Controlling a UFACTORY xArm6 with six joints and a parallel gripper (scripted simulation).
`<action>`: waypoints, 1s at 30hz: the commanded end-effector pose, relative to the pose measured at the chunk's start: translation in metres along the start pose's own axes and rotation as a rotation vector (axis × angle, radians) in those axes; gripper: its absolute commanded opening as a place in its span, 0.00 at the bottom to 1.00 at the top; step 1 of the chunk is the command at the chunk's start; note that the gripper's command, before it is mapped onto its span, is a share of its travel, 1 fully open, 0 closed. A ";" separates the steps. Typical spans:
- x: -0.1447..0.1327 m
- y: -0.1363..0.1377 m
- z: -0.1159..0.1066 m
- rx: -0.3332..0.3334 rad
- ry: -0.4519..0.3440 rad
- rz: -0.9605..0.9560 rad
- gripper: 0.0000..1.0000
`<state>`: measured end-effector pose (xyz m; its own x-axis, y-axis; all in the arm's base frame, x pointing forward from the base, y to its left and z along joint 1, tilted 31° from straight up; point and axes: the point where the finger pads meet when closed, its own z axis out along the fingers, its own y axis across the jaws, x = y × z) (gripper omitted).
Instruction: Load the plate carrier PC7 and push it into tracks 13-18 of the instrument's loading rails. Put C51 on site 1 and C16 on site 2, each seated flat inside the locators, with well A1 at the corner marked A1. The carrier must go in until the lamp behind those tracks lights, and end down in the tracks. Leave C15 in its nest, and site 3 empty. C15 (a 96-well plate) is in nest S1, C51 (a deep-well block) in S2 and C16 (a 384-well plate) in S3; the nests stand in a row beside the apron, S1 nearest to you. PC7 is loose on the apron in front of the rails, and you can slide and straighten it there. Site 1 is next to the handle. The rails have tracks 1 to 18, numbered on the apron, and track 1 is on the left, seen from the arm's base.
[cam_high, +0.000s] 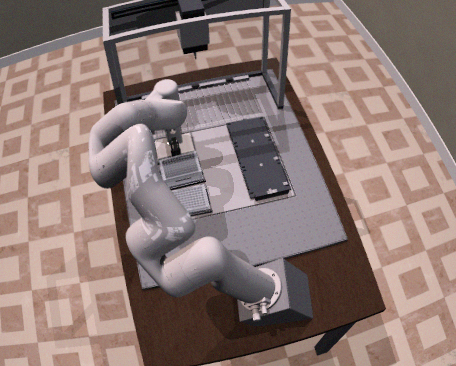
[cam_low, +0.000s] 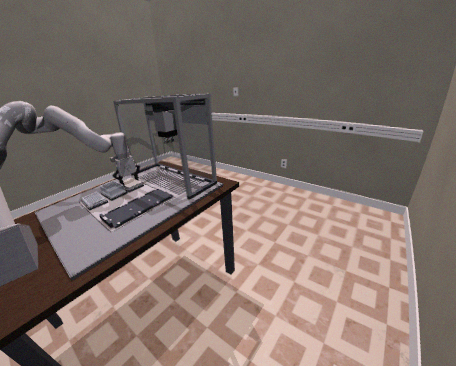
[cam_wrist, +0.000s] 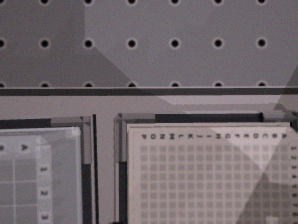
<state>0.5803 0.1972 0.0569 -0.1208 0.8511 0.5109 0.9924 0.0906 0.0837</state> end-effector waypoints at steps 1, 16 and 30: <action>0.000 0.002 -0.002 -0.005 0.000 -0.001 1.00; 0.000 0.002 -0.003 -0.005 0.000 -0.001 0.00; 0.000 0.002 -0.003 -0.005 0.000 -0.001 0.00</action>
<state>0.5804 0.1970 0.0573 -0.1208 0.8511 0.5109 0.9924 0.0905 0.0840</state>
